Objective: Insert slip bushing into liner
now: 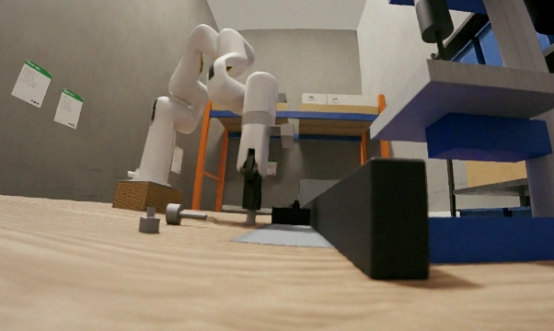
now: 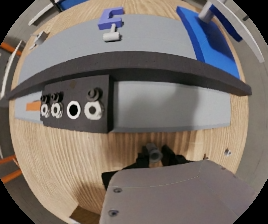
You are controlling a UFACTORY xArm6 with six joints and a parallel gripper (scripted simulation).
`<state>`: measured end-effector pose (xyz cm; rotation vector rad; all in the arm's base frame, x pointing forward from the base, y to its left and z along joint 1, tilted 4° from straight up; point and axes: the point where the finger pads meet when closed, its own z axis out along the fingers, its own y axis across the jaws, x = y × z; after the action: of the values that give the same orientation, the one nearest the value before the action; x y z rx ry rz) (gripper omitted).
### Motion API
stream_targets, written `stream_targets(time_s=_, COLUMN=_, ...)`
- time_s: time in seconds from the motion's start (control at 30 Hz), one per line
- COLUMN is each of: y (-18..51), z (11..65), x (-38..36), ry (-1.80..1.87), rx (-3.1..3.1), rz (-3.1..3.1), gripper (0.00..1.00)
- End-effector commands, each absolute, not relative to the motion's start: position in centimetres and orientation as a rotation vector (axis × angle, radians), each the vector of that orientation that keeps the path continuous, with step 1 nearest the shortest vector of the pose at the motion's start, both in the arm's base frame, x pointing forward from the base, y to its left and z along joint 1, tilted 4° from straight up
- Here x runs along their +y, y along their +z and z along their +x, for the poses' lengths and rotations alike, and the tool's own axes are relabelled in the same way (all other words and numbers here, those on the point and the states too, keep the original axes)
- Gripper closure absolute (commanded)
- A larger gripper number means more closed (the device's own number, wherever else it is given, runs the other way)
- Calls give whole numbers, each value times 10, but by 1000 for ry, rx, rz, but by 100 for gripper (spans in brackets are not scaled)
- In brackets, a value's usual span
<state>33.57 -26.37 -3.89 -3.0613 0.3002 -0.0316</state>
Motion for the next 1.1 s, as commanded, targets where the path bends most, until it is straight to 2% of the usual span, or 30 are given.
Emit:
stream_targets(time_s=0.0, y=-37, z=337, x=-265, ry=-37, rx=300, rz=-3063, gripper=74)
stream_targets(time_s=1.07, y=12, z=335, x=-268, ry=-37, rx=300, rz=-3063, gripper=74)
